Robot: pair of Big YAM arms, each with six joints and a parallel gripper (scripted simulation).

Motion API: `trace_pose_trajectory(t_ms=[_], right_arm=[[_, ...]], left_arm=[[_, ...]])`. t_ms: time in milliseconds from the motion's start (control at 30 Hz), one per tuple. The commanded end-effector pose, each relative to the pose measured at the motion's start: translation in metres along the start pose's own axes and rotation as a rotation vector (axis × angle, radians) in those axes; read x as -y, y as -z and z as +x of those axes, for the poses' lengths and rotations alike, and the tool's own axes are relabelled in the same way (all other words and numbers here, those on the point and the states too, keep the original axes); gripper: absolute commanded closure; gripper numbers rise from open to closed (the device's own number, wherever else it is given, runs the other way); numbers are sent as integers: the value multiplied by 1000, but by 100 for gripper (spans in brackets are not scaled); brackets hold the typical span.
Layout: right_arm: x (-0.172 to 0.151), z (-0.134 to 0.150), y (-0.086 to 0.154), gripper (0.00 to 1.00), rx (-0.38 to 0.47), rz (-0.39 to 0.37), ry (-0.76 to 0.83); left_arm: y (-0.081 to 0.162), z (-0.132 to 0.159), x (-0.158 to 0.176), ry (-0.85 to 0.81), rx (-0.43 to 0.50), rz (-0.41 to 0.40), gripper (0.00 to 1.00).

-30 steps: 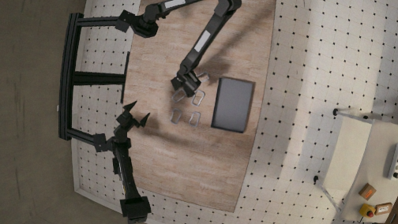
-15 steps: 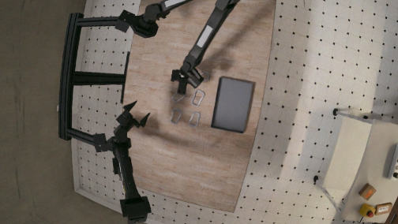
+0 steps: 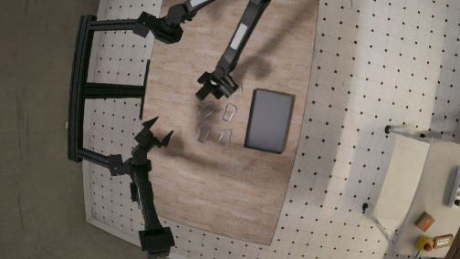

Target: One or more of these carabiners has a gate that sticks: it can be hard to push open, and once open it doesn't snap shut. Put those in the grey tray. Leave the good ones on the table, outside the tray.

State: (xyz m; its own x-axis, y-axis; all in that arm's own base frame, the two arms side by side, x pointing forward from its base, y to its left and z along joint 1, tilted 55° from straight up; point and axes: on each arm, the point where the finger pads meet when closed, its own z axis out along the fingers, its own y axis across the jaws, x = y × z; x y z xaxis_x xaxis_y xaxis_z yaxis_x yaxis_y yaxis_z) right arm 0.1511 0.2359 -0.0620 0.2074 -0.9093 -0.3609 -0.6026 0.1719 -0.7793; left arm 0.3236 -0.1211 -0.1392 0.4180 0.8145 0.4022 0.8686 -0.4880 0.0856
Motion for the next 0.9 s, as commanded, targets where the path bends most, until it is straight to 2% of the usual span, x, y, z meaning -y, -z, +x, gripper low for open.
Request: trace_pose_trajectory(t_ms=[0, 100, 367, 833, 867], right_arm=[[1, -4, -1, 0, 10, 7, -13], [1, -4, -1, 0, 10, 7, -13], [1, -4, -1, 0, 10, 7, -13], [1, -4, -1, 0, 10, 7, -13], [1, -4, -1, 0, 10, 7, -13]], left_arm=[[4, 7, 7, -224, 30, 24, 0], [6, 7, 12, -313, 56, 35, 0], [10, 6, 15, -392, 88, 43, 0], [8, 2, 17, -380, 93, 50, 0], [8, 1, 14, -368, 91, 39, 11]])
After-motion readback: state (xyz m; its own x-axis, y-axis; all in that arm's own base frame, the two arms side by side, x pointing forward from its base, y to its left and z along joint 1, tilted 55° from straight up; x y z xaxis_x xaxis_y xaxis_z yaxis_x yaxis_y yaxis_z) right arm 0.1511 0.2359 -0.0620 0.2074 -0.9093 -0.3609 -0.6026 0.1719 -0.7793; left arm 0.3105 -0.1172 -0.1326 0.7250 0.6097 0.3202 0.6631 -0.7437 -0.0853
